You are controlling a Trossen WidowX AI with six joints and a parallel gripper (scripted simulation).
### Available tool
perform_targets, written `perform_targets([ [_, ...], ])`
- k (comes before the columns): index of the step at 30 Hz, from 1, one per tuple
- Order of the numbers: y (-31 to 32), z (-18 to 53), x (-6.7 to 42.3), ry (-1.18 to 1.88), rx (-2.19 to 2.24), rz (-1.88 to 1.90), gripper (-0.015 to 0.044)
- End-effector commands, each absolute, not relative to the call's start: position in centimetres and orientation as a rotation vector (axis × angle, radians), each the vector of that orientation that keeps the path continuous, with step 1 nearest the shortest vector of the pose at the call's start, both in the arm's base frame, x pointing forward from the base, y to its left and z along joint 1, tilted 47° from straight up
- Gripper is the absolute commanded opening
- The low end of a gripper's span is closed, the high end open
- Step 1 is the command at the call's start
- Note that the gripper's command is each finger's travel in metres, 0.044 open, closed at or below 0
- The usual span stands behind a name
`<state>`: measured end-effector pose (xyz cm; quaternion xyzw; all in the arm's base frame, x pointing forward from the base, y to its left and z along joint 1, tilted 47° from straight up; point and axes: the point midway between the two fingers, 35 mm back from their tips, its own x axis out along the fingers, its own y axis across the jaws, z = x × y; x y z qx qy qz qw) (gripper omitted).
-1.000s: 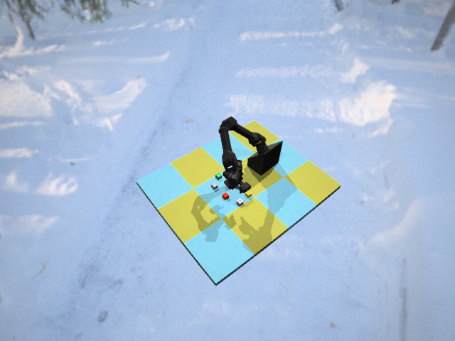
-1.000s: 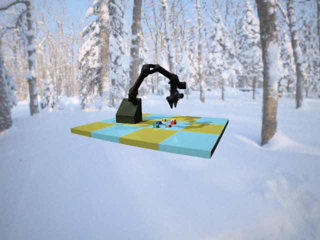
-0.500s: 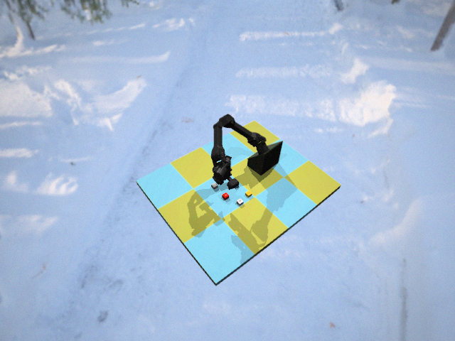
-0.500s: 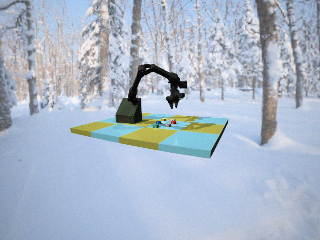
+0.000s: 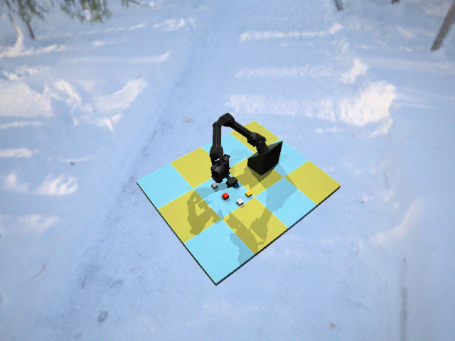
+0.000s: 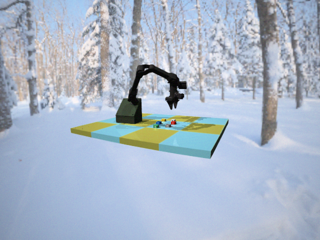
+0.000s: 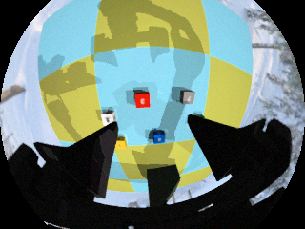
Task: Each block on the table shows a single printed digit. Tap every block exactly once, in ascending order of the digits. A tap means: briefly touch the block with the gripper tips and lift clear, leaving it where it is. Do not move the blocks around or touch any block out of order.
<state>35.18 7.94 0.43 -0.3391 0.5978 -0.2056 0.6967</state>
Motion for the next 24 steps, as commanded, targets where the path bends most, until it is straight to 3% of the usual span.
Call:
perform_targets([
  [1, 3.6, 5.2, 35.9, 1.317, -0.738, -0.475, 0.0400],
  [5, 0.5, 8.2, 35.5, 1.315, -0.743, -0.482, 0.0400],
  [24, 0.5, 8.2, 35.5, 1.315, -0.743, -0.482, 0.0400],
])
